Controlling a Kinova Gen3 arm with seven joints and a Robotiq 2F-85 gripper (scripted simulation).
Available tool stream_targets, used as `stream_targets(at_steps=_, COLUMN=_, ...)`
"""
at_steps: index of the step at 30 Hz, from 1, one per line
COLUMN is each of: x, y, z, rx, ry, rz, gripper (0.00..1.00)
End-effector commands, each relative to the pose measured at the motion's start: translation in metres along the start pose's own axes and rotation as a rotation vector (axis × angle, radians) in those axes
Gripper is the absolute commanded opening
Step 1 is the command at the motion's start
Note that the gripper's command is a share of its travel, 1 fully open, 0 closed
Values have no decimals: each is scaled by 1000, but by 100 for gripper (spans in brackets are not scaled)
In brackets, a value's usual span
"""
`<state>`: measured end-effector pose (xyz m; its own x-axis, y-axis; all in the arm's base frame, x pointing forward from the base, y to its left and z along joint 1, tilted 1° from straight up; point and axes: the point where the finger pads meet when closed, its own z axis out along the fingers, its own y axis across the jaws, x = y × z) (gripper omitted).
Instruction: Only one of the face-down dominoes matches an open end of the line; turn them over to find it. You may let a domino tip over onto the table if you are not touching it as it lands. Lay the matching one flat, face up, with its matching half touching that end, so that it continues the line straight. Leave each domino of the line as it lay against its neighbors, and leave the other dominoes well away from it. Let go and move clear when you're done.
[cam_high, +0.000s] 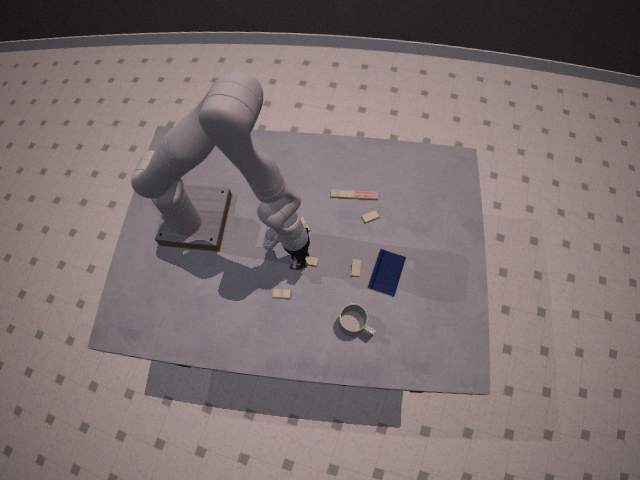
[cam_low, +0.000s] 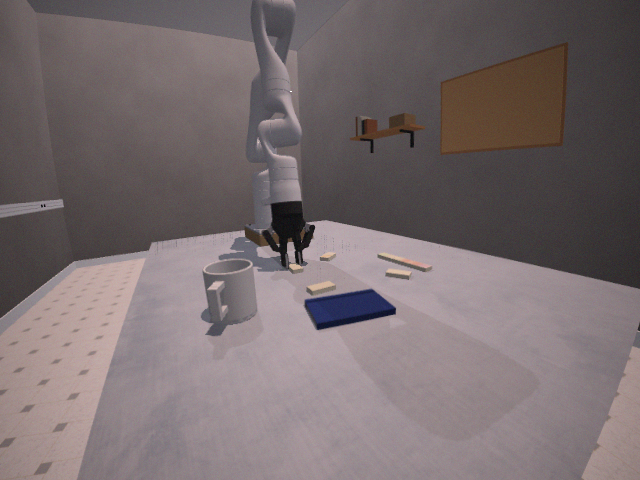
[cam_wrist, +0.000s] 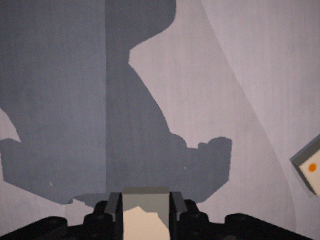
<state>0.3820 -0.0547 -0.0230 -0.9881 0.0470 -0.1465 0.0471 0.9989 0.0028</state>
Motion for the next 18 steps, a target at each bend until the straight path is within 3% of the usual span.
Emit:
stream_targets(at_steps=1, x=0, y=0, z=0, rx=0, ry=-1, rz=0, gripper=29)
stream_targets(at_steps=13, x=-3, y=0, z=-17, rx=0, ry=-1, rz=0, gripper=29)
stream_targets(at_steps=18, x=-6, y=0, z=-38, rx=0, ry=-1, rz=0, gripper=29)
